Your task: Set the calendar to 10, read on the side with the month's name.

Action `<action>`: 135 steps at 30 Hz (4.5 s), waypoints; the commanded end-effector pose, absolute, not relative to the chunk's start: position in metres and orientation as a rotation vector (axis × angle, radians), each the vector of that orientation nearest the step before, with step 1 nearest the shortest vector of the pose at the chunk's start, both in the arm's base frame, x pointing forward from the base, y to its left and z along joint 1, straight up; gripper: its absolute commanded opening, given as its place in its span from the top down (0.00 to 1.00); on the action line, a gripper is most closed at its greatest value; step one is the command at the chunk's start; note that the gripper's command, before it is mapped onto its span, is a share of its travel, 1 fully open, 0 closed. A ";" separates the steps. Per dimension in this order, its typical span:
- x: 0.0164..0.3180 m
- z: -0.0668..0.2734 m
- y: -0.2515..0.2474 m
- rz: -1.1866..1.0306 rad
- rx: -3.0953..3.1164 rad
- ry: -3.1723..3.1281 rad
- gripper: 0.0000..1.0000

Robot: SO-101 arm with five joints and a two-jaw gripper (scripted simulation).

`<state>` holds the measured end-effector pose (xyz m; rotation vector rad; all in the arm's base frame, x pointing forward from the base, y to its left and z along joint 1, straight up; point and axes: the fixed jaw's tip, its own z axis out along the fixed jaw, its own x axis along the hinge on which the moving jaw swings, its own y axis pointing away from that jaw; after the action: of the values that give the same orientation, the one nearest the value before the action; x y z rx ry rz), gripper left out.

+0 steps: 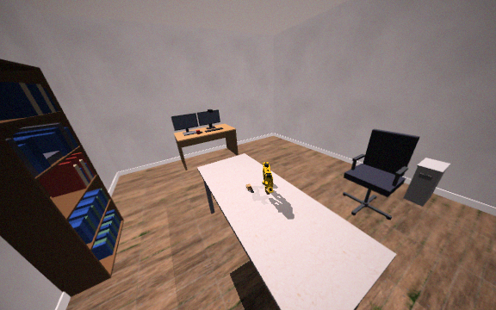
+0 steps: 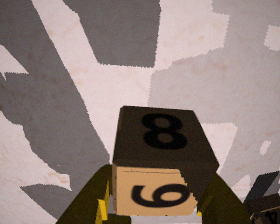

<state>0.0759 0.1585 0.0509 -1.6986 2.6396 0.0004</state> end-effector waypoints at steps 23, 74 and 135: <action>0.077 0.046 0.163 0.036 -1.672 2.611 1.00; 0.077 0.028 0.164 0.036 -1.672 2.611 1.00; 0.077 0.023 0.164 0.036 -1.672 2.611 0.81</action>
<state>0.0775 0.1614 0.0210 -1.6855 2.6193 0.0213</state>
